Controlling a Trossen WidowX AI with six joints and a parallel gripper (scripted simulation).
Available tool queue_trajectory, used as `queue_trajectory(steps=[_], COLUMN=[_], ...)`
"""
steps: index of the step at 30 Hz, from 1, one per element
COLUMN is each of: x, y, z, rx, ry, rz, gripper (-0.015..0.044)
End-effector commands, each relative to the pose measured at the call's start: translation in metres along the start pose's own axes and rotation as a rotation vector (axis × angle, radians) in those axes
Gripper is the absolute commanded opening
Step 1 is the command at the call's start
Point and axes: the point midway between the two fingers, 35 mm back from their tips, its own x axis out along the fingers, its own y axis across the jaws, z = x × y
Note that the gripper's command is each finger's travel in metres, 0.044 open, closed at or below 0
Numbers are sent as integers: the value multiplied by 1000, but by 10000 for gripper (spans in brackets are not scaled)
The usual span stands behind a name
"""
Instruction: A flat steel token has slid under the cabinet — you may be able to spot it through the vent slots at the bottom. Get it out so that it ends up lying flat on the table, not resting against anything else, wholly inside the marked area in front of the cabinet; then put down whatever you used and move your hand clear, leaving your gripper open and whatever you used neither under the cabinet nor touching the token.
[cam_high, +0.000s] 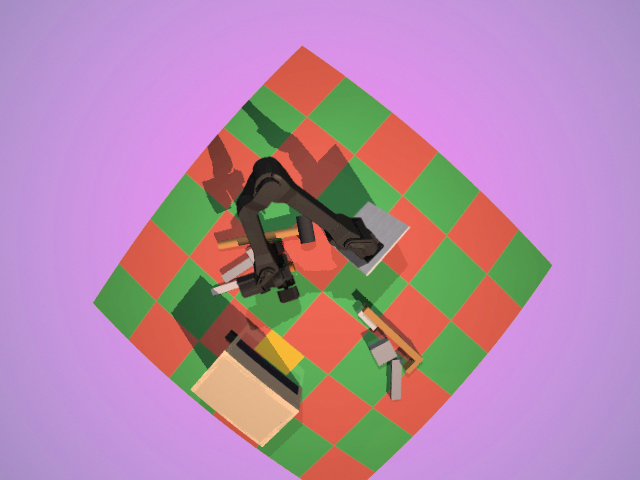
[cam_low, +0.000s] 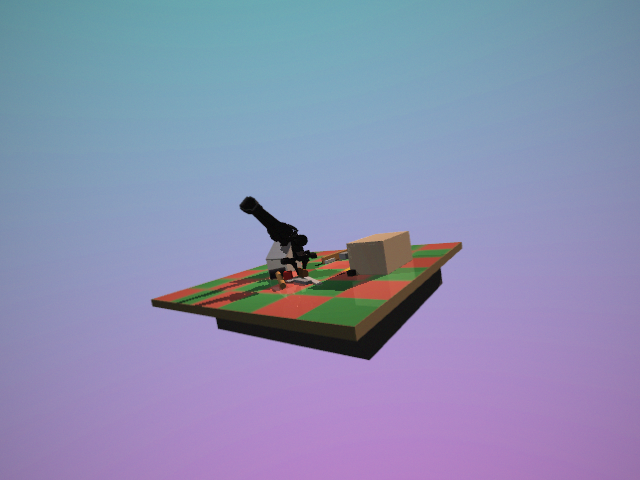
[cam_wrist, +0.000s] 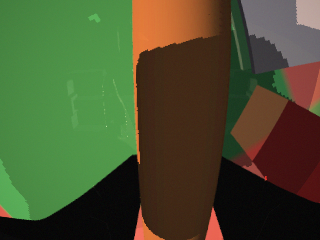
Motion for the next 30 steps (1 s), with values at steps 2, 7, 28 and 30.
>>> queue_trajectory(steps=[2,7,28,30], x=[-2,-2,-2,-2], y=[1,1,1,1], z=[3,3,3,3], rx=[-46,-86,-251,-267], ry=[-9,-9,-10,-10], rz=[4,4,3,3], gripper=[0,0,0,0])
